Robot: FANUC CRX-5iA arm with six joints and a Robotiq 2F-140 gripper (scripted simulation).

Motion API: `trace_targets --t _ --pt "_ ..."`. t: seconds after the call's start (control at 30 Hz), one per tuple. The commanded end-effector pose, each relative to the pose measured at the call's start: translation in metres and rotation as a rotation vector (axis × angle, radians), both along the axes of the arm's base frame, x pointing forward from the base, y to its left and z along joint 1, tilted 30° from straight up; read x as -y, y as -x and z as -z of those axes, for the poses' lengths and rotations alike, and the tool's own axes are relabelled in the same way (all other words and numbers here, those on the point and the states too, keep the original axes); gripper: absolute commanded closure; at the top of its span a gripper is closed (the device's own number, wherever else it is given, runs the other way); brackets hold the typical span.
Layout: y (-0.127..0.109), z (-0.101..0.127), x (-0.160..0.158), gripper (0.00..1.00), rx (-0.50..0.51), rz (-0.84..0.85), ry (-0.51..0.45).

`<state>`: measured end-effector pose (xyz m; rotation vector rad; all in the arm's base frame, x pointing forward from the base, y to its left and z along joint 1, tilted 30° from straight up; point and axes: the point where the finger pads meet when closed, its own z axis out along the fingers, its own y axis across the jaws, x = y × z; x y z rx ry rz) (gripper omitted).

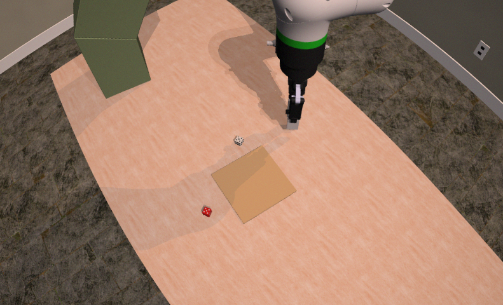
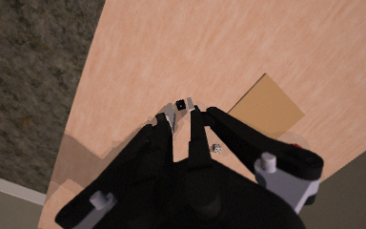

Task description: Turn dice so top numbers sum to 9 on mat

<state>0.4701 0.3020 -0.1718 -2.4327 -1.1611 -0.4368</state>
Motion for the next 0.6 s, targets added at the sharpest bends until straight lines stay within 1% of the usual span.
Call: trace_targets --t 0.0,0.37,0.57 --pt "0.0 0.003 -0.001 0.81 0.0 0.0 0.0" --pt "-0.002 0.014 -0.008 0.81 0.0 0.0 0.0" --pt "-0.002 0.017 -0.009 0.81 0.0 0.0 0.0"
